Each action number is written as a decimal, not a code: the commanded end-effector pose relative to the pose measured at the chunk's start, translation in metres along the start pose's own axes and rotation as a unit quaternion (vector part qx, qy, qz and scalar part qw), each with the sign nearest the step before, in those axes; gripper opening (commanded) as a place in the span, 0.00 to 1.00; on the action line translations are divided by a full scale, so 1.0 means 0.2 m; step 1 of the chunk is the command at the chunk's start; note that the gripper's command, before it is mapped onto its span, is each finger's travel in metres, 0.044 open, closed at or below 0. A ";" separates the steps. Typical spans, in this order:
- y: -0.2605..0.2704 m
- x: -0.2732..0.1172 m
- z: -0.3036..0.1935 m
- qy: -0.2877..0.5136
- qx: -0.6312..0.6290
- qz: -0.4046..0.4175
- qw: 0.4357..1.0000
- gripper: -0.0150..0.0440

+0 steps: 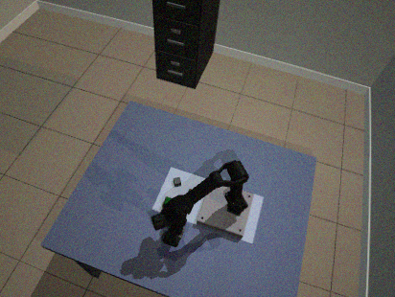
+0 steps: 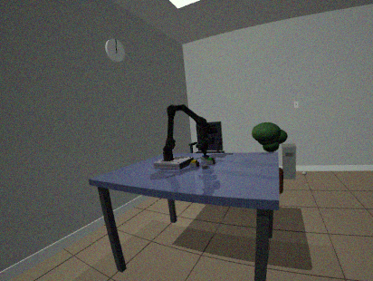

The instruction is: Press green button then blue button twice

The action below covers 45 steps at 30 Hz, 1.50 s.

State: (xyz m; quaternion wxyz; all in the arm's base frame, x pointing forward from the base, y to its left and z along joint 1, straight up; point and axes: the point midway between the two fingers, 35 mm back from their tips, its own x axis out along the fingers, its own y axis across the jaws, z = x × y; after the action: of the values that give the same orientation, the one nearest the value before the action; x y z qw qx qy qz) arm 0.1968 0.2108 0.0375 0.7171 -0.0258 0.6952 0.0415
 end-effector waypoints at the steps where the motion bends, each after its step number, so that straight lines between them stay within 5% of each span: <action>1: -0.01 0.01 -0.01 0.003 0.002 -0.003 1.000 0.29; 25: -0.01 0.01 -0.01 0.003 0.002 -0.003 1.000 0.29; 34: -0.01 -0.15 -0.01 0.003 0.002 -0.003 1.000 0.29; 45: 0.06 -0.46 0.14 0.002 0.002 -0.003 1.000 0.78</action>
State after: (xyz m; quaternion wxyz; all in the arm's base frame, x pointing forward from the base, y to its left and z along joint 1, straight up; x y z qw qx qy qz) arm 0.2169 0.2222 0.1196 0.7207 -0.0204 0.6916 0.0423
